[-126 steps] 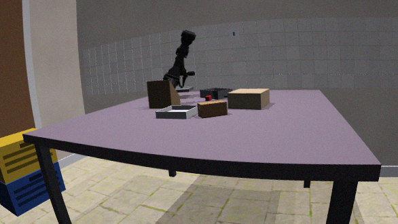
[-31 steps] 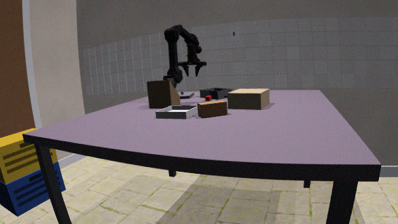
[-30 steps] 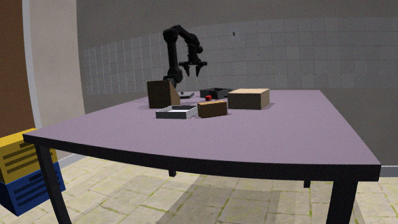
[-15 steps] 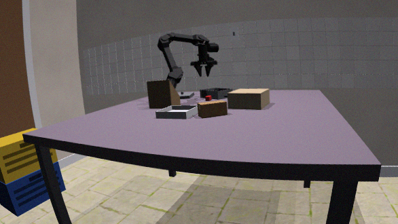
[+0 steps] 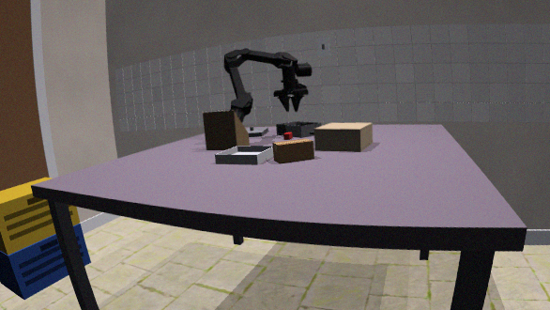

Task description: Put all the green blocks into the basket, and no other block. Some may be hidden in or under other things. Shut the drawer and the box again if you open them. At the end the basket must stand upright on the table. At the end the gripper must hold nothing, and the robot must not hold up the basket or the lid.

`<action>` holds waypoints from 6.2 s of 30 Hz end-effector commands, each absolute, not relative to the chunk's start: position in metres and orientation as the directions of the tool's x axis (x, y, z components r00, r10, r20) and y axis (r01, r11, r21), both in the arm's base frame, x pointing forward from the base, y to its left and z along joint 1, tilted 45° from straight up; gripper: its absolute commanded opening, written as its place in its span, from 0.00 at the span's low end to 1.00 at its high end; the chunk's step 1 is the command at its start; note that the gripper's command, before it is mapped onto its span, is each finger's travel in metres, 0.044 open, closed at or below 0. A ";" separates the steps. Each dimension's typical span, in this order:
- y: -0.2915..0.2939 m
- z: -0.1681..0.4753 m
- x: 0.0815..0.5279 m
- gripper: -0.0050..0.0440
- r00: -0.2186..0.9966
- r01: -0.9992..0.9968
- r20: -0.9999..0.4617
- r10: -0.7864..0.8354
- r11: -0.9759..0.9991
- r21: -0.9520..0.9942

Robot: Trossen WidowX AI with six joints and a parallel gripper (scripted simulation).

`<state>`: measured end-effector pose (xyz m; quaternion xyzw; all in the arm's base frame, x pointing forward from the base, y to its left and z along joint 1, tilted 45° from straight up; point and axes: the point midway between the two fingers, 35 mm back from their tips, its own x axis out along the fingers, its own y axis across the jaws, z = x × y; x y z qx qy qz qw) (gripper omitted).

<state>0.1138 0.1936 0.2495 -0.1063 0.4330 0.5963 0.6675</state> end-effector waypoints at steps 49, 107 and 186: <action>0.261 0.178 0.101 0.10 -0.094 -0.888 -0.707 0.701 0.262 0.378; 0.118 0.202 0.218 0.10 -0.094 -0.555 -0.707 0.701 0.553 0.621; -0.082 -0.131 0.207 0.10 -0.094 0.630 -0.707 0.701 0.592 0.502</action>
